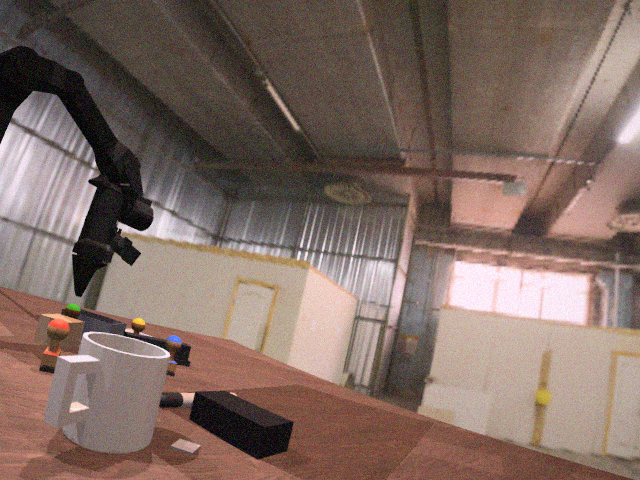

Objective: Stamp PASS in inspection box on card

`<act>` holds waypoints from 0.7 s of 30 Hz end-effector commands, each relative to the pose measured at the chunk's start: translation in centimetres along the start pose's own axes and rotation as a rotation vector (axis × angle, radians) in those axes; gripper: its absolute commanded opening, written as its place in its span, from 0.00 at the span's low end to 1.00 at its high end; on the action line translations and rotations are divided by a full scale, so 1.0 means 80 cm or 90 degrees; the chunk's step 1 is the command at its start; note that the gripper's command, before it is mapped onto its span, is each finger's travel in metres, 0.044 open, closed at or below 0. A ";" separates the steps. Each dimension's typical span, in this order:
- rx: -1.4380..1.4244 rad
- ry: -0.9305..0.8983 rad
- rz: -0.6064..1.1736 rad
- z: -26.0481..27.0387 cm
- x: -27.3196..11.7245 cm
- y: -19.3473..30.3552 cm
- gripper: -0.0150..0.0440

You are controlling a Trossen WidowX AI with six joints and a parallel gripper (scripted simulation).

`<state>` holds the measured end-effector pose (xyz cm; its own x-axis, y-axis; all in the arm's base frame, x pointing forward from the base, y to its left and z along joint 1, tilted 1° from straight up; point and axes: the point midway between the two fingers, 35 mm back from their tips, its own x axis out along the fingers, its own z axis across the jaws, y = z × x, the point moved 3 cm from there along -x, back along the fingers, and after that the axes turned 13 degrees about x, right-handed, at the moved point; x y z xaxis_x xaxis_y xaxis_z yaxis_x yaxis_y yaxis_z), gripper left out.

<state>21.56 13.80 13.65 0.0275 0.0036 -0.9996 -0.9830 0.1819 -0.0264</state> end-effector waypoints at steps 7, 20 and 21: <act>-0.003 0.003 -0.002 -0.001 0.020 -0.001 0.63; -0.003 0.003 -0.002 -0.002 0.047 -0.002 0.63; -0.003 0.003 -0.002 -0.002 0.049 -0.001 0.63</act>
<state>21.74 13.73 10.18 0.0275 0.0033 -0.9996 -0.9830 0.1819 -0.0264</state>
